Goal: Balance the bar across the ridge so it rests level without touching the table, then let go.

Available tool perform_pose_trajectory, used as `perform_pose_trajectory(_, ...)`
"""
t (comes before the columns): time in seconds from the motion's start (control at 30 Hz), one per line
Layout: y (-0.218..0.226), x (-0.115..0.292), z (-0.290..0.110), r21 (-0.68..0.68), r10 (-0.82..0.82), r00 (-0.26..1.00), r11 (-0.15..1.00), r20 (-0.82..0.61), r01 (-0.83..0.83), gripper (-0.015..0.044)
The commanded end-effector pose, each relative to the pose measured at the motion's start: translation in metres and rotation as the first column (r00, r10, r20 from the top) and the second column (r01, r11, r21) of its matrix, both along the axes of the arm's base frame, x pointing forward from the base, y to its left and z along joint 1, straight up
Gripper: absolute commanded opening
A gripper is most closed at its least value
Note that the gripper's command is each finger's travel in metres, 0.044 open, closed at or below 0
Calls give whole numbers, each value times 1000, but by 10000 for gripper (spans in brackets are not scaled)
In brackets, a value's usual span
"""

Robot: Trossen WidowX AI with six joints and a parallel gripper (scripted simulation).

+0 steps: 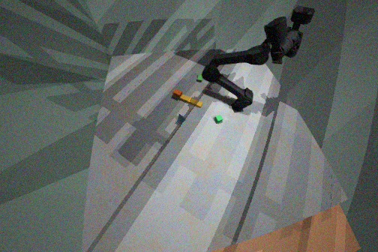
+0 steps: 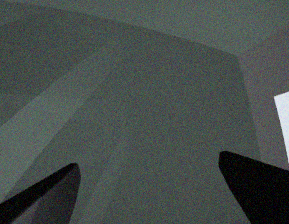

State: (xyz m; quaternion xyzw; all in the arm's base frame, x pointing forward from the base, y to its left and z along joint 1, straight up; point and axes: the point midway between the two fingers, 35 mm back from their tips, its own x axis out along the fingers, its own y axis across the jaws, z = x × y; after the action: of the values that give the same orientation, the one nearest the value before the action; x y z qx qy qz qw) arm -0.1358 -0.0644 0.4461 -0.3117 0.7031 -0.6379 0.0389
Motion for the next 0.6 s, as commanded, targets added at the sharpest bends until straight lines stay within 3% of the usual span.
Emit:
perform_pose_trajectory(0.0, 0, 0, 0, 0, -2, 1000, 1000, 0, 2, 374)
perform_pose_trajectory(0.1, 5, -4, 0, -4, -29, 1000, 1000, 7, 29, 315)
perform_pose_trajectory(0.57, 65, -36, -3, -26, -319, 945, 947, 77, 321, 315)
